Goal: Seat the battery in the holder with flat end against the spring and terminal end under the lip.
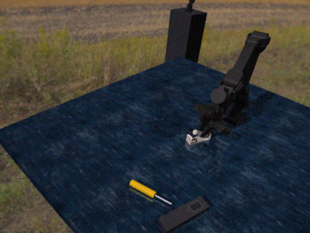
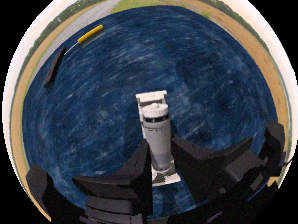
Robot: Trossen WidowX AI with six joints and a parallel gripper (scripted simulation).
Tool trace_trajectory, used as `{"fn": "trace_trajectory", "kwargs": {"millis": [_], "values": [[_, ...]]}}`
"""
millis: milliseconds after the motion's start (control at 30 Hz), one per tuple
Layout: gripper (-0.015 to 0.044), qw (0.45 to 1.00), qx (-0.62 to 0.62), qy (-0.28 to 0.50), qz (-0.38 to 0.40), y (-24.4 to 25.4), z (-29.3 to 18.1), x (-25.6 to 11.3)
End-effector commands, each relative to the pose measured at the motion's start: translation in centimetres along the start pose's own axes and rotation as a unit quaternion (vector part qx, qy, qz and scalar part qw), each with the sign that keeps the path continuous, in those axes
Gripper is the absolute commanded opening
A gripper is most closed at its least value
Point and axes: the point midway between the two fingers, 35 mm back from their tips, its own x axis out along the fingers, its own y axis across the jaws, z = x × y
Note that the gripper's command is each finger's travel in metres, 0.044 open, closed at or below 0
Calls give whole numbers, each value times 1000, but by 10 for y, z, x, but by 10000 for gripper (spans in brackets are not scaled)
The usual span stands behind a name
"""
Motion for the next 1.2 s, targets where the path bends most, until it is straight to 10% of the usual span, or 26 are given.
{"fn": "trace_trajectory", "kwargs": {"millis": [0, 1167], "values": [[71, 1000, 0, 6, -1, -1, -7, -1], [71, 995, -6, 102, -7, 0, -4, 6]]}}
